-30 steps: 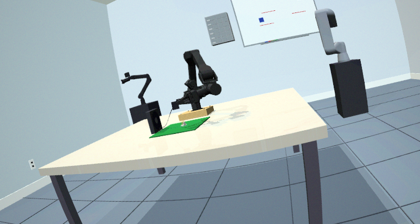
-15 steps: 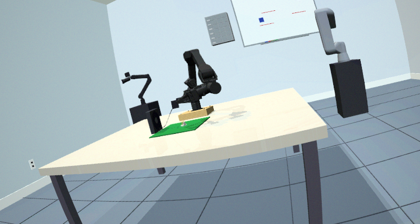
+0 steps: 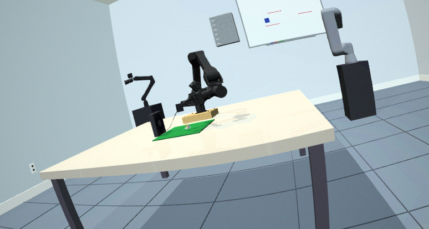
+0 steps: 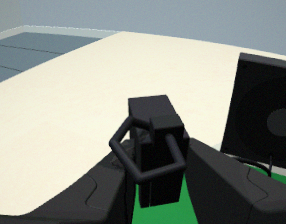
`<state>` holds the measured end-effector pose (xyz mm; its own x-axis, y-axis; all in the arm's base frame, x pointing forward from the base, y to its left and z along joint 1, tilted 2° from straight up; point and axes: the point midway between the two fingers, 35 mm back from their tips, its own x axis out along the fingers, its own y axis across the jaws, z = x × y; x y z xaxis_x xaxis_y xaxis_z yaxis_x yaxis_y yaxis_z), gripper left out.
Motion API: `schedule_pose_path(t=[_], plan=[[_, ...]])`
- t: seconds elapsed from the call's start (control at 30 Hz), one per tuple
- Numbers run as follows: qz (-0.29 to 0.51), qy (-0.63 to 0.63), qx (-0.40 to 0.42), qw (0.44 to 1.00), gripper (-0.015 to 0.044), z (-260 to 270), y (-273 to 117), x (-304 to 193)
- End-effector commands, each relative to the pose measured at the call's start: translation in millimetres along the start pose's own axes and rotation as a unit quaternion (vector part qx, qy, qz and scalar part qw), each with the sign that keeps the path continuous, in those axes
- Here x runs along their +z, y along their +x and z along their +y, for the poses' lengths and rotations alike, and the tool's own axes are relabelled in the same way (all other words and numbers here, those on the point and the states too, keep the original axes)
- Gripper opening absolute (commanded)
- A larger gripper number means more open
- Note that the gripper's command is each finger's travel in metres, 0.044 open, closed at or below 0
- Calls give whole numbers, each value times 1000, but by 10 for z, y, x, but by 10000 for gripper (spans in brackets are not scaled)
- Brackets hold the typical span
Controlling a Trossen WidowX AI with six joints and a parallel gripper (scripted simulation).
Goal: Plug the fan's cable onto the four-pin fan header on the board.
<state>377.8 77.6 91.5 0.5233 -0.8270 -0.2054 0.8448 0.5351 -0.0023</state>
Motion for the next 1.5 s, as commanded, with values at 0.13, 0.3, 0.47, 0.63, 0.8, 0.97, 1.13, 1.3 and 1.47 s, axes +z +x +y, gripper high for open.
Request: schedule_pose_path(t=[0.13,0.3,0.47,0.63,0.8,0.97,1.13,1.3,1.47], plan=[[1,-3,-1,1000,0,-11,-10,-79],[1,-3,-1,1000,0,-18,-19,-116],[1,-3,-1,1000,0,-21,-21,-148],[1,-3,-1,1000,0,-22,-16,-176],[1,-3,-1,1000,0,-21,-11,-203],[1,-3,-1,1000,0,-21,-6,-231],[1,-3,-1,1000,0,-22,0,-258],[1,-3,-1,1000,0,-22,5,-286],[1,-3,-1,1000,0,-22,10,-314]])
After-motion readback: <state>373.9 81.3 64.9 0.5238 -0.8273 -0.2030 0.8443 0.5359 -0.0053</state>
